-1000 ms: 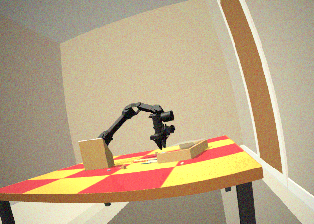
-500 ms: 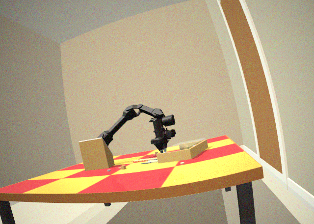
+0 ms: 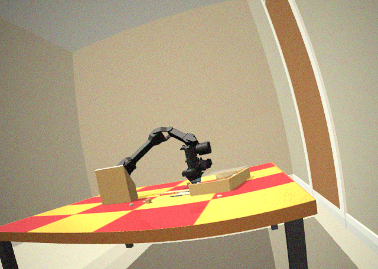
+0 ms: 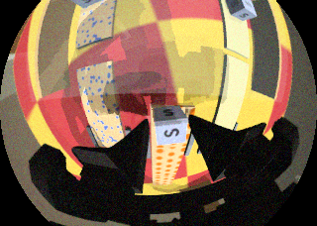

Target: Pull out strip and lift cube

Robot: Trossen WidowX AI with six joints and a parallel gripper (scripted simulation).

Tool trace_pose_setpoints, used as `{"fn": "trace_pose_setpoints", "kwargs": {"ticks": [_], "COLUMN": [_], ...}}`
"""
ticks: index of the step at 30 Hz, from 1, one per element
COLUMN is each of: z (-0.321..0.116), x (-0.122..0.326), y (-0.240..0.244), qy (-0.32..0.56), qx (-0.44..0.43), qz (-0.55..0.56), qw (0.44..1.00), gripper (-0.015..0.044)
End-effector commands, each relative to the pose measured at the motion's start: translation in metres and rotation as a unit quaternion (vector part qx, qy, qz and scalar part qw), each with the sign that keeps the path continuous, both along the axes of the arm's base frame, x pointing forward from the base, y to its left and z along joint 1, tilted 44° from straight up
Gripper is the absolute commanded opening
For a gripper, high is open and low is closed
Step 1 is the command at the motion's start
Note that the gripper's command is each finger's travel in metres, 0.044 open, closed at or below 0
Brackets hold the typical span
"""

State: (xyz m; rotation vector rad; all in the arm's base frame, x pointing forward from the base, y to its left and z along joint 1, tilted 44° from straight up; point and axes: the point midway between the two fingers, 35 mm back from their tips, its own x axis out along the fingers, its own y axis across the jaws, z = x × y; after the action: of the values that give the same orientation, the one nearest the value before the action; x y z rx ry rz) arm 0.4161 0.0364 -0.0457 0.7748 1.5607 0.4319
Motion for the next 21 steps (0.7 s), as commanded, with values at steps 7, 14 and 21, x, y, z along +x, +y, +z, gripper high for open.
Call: {"fn": "trace_pose_setpoints", "kwargs": {"ticks": [7, 14, 21], "z": [0.000, 0.003, 0.018], "x": [0.000, -0.005, -0.033], "y": [0.000, -0.004, -0.019], "qy": [0.000, 0.000, 0.002], "qx": [0.000, 0.000, 0.000], "qz": [0.000, 0.000, -0.001], "qw": [1.000, 1.000, 1.000], "gripper": [0.0112, 0.0000, 0.0000]}}
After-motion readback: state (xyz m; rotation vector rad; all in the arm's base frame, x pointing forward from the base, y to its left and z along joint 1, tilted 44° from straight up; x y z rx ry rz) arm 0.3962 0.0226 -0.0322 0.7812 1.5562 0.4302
